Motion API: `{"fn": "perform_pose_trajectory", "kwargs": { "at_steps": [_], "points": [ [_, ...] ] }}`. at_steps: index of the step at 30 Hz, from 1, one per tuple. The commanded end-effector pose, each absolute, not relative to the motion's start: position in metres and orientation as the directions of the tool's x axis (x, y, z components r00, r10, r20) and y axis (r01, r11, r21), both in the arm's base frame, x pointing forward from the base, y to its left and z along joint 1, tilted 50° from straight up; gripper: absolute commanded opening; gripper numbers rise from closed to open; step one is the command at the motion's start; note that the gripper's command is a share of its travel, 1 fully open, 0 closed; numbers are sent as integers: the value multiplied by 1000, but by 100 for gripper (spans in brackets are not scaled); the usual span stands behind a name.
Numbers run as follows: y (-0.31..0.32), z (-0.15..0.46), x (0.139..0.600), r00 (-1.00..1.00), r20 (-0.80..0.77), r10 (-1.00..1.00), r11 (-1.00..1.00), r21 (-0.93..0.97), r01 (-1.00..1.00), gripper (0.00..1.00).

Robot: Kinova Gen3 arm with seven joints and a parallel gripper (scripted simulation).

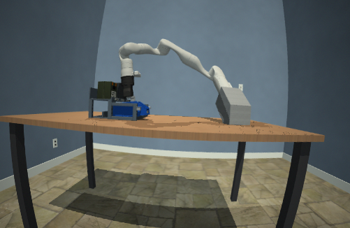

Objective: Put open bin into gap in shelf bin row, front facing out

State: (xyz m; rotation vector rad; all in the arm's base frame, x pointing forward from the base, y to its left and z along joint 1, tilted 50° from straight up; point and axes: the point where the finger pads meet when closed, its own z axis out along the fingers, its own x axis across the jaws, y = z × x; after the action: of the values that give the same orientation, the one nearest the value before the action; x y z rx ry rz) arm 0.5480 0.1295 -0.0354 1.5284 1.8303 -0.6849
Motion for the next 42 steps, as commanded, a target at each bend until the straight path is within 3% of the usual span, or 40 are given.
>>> {"fn": "perform_pose_trajectory", "kwargs": {
  "at_steps": [1,42],
  "points": [
    [131,-35,548,-111,-756,645,187,15,982,0],
    [130,-36,548,-111,-756,645,210,36,977,0]
  ]
}}
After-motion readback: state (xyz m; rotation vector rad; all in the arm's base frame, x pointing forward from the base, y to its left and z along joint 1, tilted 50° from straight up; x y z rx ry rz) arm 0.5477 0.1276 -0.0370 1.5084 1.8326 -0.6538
